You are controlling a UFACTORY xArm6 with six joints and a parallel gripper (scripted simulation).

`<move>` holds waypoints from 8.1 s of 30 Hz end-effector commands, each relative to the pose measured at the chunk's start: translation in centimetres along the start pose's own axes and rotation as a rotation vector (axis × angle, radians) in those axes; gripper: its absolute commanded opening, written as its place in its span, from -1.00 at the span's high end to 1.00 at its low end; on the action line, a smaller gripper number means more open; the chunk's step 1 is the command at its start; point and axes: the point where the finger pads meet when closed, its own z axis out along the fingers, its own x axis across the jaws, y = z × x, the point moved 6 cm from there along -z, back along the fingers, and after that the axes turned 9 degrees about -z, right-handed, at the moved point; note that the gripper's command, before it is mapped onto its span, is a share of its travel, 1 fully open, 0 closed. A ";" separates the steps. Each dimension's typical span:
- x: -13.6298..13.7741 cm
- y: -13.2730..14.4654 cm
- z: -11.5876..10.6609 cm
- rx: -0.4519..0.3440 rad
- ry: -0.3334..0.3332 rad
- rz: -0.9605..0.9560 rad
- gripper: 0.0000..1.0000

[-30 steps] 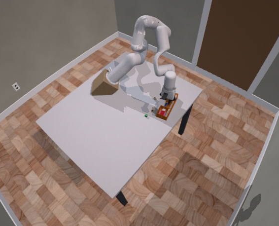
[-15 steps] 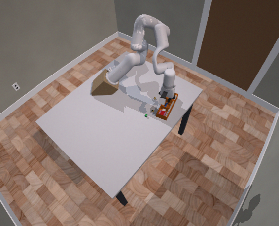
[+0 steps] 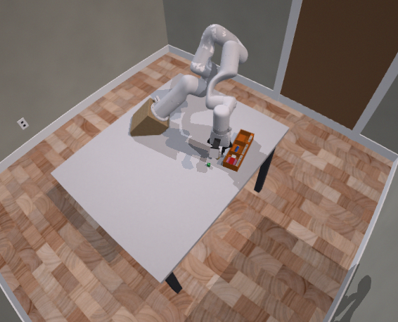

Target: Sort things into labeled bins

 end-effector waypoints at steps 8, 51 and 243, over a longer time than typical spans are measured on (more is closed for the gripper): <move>5.7 -4.4 -0.3 -0.011 -0.007 -0.009 0.39; 5.3 -4.1 -0.3 -0.011 -0.008 -0.009 0.39; -13.2 14.9 0.3 -0.013 -0.008 0.205 1.00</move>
